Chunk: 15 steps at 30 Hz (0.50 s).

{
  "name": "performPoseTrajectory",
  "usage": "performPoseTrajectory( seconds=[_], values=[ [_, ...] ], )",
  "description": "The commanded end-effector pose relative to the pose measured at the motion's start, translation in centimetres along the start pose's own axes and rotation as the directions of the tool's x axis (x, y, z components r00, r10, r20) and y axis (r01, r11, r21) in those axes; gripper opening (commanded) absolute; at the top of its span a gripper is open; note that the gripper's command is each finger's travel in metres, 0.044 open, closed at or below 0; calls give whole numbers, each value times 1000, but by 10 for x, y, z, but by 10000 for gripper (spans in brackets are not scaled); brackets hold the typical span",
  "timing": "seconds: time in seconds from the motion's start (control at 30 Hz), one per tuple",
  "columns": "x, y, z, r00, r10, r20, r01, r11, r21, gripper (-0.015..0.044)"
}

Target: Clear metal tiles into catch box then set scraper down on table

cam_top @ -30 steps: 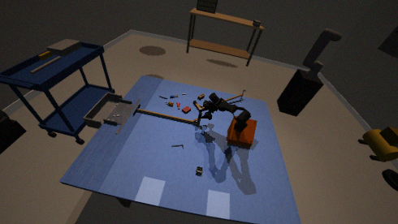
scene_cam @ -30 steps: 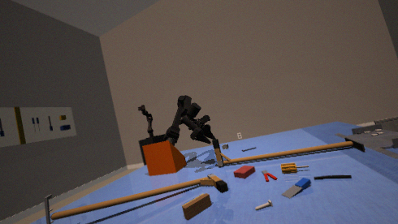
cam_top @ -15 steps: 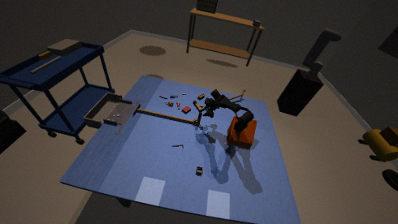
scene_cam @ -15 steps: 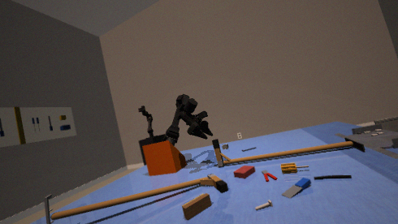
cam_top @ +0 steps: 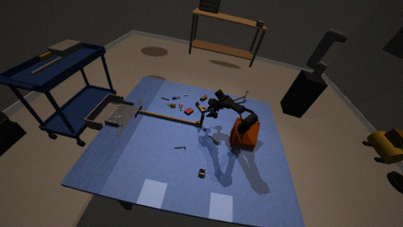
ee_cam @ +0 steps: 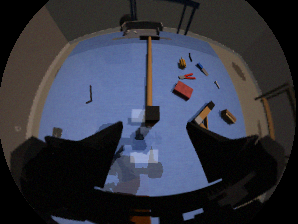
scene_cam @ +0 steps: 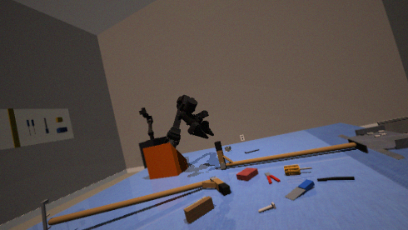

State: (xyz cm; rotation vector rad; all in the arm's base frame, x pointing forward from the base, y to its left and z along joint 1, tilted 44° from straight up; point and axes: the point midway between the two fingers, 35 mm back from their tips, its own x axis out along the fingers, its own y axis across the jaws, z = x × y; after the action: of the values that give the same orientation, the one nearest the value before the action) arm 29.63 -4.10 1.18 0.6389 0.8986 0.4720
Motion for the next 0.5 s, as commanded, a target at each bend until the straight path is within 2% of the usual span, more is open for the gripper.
performPoseTrajectory(
  seconds=[0.0, 0.47],
  values=[
    [10, 1, -10, 1000, 3, -6, -3, 1000, 7, 440],
    [29, 1, -18, 1000, 2, -8, -2, 1000, 6, 440]
  ],
)
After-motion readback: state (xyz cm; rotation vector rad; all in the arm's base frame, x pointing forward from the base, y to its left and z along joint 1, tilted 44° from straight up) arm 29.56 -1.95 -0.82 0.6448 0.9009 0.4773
